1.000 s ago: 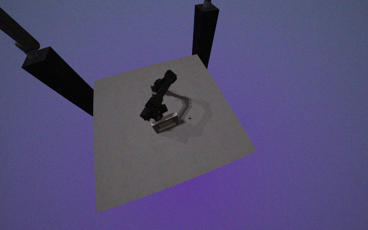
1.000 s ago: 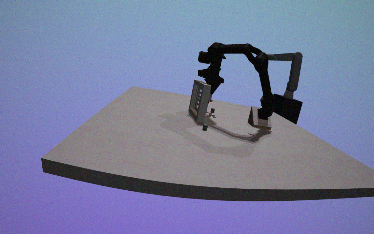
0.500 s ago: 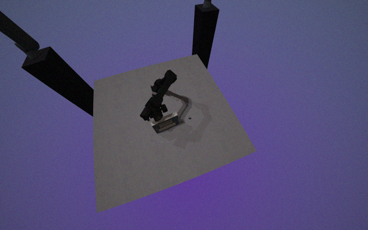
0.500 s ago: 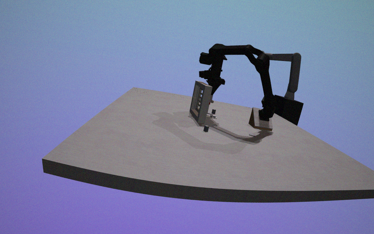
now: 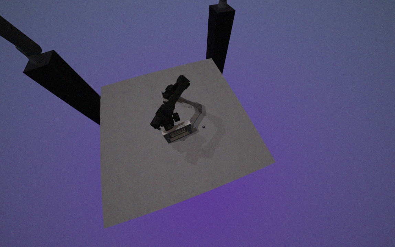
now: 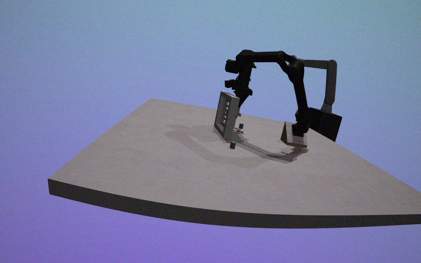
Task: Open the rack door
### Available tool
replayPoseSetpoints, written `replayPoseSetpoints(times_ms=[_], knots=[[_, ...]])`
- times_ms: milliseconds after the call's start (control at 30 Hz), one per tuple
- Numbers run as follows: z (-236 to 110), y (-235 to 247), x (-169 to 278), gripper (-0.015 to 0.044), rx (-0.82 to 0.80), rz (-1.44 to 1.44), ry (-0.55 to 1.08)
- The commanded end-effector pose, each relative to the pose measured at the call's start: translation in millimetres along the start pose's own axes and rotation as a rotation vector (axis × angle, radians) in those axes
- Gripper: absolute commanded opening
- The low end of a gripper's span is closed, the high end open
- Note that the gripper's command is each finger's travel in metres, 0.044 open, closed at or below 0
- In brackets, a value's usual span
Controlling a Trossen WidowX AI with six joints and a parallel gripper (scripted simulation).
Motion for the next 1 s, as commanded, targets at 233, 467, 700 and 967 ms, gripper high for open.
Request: replayPoseSetpoints(times_ms=[233,467,700,967], knots=[[0.5,-0.1,0.5,0.0022,-0.002,0.479,0.002],[0.4,-0.1,0.5,0.0022,-0.001,0.824,0.003],[0.4,-0.1,0.5,0.0022,-0.001,1.169,0.003],[0.4,-0.1,0.5,0.0022,0.000,1.563,0.003]])
Point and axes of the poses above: the point midway between the two fingers, 35 mm back from their tips, its own z axis out along the fingers, its own y axis across the jaws, x = y × z, the point moved 6 cm from there along -z, back along the fingers, and after that the axes turned 13 degrees about -z, right-handed, at the moved point
